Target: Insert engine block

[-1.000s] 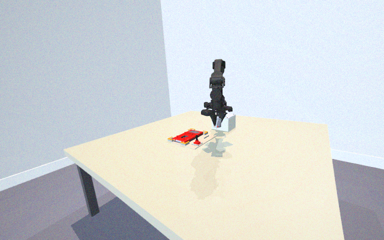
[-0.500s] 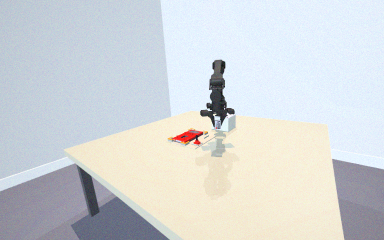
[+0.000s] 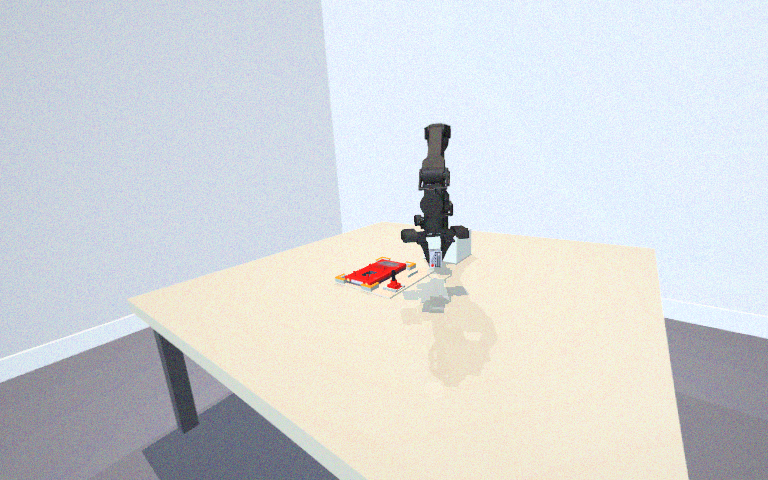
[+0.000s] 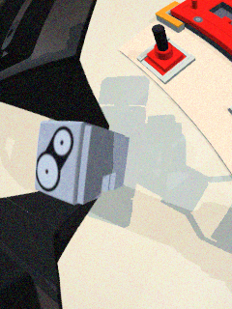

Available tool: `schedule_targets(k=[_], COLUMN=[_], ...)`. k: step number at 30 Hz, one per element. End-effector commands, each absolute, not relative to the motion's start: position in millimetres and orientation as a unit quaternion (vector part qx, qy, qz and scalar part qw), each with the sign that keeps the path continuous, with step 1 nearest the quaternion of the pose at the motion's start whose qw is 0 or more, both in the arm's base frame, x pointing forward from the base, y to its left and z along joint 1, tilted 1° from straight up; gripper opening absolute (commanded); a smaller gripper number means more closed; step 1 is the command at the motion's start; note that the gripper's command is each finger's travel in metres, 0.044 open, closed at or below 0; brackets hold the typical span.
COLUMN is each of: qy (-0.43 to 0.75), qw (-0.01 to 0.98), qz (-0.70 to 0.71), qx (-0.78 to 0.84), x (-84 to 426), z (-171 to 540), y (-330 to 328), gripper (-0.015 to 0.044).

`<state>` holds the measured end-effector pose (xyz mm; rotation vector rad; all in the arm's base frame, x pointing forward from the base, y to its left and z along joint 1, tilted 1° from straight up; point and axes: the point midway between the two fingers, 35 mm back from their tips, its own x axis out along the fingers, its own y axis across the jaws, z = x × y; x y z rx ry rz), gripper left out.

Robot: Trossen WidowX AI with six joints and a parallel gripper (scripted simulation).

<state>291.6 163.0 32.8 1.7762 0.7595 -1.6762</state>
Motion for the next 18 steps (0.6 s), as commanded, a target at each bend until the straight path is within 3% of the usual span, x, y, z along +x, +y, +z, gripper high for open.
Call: schedule_targets(k=[1,18], qy=[0.284,0.284], qw=[0.285,0.285], qz=[-0.630,-0.630], qx=[0.664,0.664], x=[290,292], z=[24,-8], y=[163,163], gripper=[0.0000,0.0000])
